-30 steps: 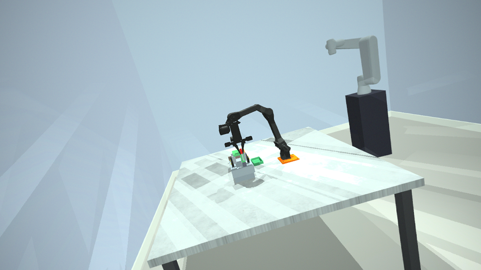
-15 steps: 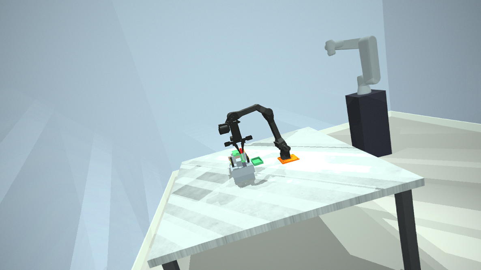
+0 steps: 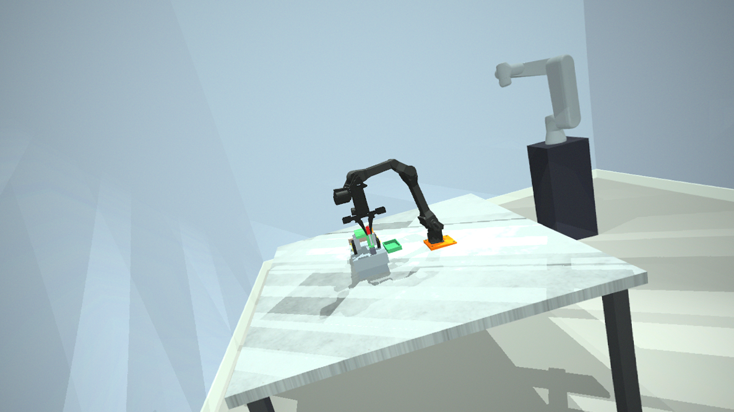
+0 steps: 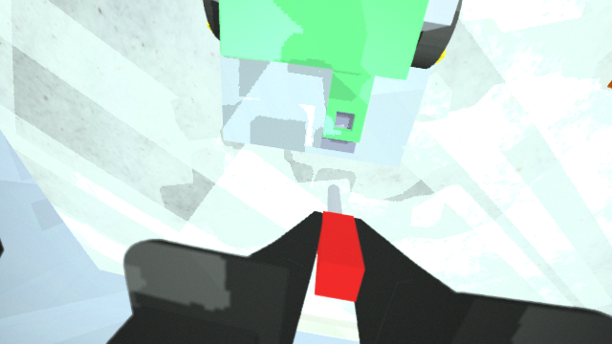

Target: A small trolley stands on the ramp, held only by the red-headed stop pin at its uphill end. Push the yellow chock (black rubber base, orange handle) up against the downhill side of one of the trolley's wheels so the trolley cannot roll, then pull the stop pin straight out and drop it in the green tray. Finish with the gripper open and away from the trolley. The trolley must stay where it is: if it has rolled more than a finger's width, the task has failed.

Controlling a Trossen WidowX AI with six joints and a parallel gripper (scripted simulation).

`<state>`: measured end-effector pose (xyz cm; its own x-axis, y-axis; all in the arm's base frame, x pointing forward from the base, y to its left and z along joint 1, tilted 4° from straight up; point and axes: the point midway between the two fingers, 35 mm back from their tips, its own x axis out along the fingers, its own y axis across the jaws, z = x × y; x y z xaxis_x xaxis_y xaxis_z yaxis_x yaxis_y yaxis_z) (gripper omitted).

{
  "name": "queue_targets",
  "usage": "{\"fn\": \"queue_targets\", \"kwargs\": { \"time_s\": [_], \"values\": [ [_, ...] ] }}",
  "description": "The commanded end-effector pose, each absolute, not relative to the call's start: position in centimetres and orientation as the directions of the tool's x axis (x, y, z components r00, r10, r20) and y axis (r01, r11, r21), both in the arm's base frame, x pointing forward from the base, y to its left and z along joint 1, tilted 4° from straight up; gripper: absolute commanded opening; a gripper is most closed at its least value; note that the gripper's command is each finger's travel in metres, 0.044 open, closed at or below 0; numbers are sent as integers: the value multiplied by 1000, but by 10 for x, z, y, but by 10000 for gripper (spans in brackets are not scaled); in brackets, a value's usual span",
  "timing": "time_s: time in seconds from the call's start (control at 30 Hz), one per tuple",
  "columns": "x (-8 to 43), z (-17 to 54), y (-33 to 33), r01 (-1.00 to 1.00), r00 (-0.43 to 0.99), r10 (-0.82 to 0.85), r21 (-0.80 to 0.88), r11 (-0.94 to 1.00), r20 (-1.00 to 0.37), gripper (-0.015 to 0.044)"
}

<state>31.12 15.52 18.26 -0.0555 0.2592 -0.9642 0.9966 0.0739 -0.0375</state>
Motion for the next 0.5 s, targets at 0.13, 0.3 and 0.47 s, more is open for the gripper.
{"fn": "queue_targets", "kwargs": {
  "time_s": [0.13,0.3,0.47],
  "values": [
    [290,183,154,997,-57,262,-40,71,-963,0],
    [274,184,153,997,-59,262,-41,71,-963,0],
    [256,184,152,997,-60,262,-42,71,-963,0]
  ]
}}
